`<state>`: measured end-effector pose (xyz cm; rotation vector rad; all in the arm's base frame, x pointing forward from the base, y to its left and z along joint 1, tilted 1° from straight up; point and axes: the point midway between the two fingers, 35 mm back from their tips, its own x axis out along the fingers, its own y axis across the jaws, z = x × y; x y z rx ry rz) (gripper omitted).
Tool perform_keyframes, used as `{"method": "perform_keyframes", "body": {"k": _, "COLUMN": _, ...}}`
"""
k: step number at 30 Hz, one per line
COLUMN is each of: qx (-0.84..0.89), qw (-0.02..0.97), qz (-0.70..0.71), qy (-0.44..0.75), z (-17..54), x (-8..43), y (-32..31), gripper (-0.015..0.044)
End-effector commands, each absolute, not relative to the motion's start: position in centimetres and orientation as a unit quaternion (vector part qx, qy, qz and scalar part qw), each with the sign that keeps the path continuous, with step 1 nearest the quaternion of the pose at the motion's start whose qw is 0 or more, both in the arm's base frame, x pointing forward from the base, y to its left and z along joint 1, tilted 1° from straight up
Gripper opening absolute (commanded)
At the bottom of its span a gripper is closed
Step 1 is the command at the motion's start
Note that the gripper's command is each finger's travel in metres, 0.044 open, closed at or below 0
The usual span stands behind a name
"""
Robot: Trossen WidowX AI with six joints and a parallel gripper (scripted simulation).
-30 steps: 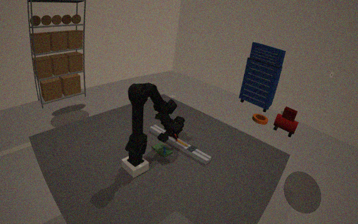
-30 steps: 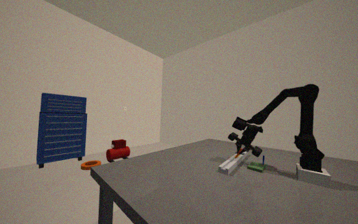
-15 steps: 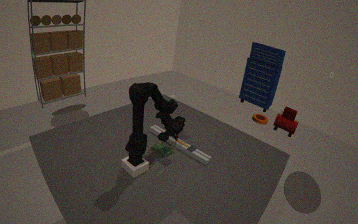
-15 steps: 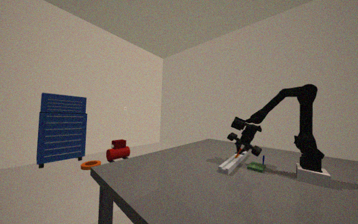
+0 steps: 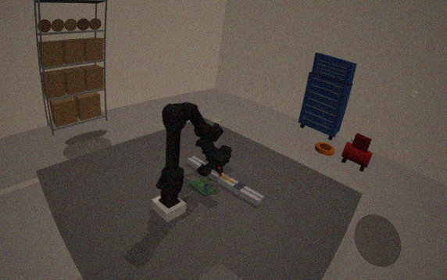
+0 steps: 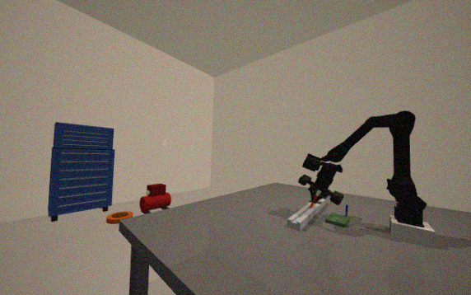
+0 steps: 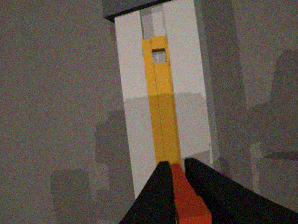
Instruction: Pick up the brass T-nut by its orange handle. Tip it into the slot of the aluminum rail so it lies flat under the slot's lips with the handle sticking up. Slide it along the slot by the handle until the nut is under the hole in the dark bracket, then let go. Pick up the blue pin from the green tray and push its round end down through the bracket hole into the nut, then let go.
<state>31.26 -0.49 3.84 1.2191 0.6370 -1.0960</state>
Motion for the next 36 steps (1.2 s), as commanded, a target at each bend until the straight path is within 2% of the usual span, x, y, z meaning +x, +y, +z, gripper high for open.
{"method": "perform_keyframes", "body": {"k": 1, "qx": 0.533, "qw": 0.636, "qz": -0.482, "qy": 0.281, "z": 3.88, "x": 31.4, "y": -0.46, "gripper": -0.015}}
{"method": "perform_keyframes", "body": {"k": 36, "qx": 0.516, "qw": 0.624, "qz": -0.501, "qy": 0.305, "z": 4.01, "x": 31.8, "y": -0.48, "gripper": -0.015}}
